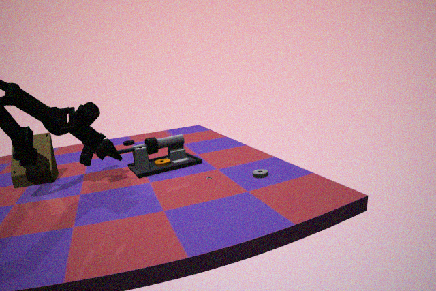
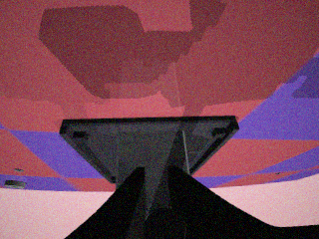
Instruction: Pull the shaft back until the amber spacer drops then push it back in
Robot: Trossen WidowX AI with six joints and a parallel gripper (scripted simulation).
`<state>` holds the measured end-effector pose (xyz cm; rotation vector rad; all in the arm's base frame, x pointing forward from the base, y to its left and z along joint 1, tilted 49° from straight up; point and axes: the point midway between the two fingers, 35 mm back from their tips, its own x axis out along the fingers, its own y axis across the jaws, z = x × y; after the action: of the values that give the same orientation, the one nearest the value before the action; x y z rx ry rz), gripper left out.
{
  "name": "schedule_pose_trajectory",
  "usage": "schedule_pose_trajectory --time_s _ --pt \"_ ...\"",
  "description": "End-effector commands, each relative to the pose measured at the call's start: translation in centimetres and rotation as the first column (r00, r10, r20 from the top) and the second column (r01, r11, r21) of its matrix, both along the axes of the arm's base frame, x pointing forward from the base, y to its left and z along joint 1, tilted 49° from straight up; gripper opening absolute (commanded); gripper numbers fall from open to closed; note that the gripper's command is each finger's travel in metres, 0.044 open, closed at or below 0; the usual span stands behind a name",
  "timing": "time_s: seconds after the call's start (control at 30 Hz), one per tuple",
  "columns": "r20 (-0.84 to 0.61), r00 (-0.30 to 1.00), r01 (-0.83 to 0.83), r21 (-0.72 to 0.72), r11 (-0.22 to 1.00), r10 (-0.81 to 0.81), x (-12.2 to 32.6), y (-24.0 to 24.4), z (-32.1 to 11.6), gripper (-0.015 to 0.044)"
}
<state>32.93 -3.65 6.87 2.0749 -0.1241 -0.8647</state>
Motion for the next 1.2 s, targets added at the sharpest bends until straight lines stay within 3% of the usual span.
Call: schedule_pose_trajectory --time_s 0.0,1.17 --pt "0.003 1.000 -0.003 0.002 1.000 0.003 0.4 0.1 0.1 0.0000" --pt "0.003 1.000 -0.003 0.002 1.000 0.003 1.8 0.4 0.0 0.0000"
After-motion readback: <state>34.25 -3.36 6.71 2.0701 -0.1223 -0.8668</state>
